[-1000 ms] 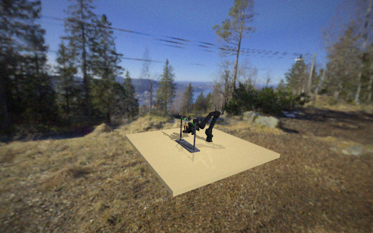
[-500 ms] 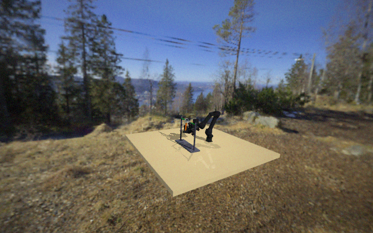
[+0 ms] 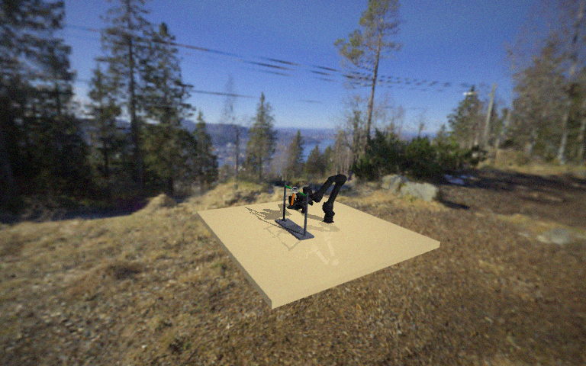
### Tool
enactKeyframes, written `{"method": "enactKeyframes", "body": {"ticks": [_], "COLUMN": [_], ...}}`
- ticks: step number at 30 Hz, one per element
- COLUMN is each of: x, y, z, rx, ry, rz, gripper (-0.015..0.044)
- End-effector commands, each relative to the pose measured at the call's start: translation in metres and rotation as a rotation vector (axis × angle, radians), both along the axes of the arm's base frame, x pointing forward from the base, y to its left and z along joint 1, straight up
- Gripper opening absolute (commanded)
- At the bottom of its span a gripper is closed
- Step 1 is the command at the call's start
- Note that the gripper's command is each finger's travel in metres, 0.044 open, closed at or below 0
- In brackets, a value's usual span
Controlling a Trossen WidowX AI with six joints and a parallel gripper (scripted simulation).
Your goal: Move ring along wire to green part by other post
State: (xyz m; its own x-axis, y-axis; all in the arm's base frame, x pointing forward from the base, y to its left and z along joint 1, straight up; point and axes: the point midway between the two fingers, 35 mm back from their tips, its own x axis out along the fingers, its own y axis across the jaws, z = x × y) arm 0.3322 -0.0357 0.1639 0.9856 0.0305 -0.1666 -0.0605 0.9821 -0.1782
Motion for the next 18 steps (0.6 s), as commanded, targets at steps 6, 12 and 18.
{"method": "enactKeyframes", "body": {"ticks": [6, 12, 18], "x": [-0.001, -0.002, -0.006], "y": [0.011, 0.023, 0.037], "z": [-0.004, -0.006, -0.007], "rx": [0.016, 0.071, 0.142], "ry": [0.002, -0.001, 0.033], "rz": [-0.004, -0.035, -0.077], "gripper": [-0.015, -0.015, -0.015]}}
